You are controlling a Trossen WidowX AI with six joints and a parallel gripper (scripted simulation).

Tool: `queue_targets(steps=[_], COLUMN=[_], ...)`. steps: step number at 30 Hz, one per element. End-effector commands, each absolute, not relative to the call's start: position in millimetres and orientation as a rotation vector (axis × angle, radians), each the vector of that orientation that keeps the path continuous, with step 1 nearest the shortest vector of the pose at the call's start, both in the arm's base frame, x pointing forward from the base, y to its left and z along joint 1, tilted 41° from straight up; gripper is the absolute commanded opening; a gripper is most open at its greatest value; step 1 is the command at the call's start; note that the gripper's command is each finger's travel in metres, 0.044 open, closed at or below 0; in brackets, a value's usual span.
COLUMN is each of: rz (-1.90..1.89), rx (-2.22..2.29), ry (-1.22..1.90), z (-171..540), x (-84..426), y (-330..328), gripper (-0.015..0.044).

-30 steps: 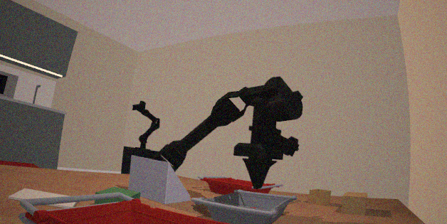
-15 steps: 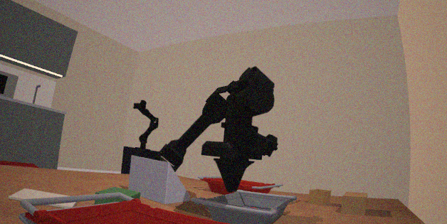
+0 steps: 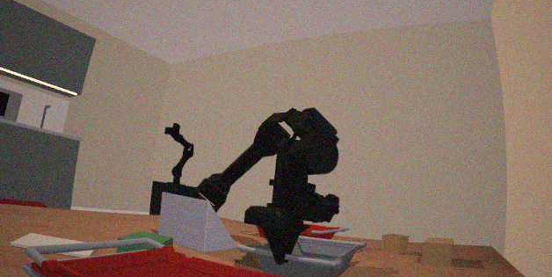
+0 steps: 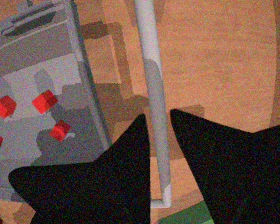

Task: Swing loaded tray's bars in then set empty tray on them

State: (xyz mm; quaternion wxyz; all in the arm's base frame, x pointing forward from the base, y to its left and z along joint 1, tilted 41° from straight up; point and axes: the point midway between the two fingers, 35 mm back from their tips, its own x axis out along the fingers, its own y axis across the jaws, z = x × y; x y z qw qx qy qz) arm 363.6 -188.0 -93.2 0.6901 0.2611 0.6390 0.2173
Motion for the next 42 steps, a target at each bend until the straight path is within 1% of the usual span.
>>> queue_targets(steps=[1, 5, 16, 26, 34, 42], rz=[0.485, 0.485, 0.486, 0.487, 0.489, 0.488], rx=[0.59, 0.59, 0.591, 0.592, 0.594, 0.593], ry=[1.428, 1.428, 1.429, 1.429, 1.429, 1.429], z=[-101, -100, -62, -44, -43, -29], x=[364, 364, 362, 363, 366, 365], y=[-180, -180, -182, -160, -131, -147], gripper=[0.0086, 0.0086, 0.0086, 0.0086, 0.0086, 0.0086])
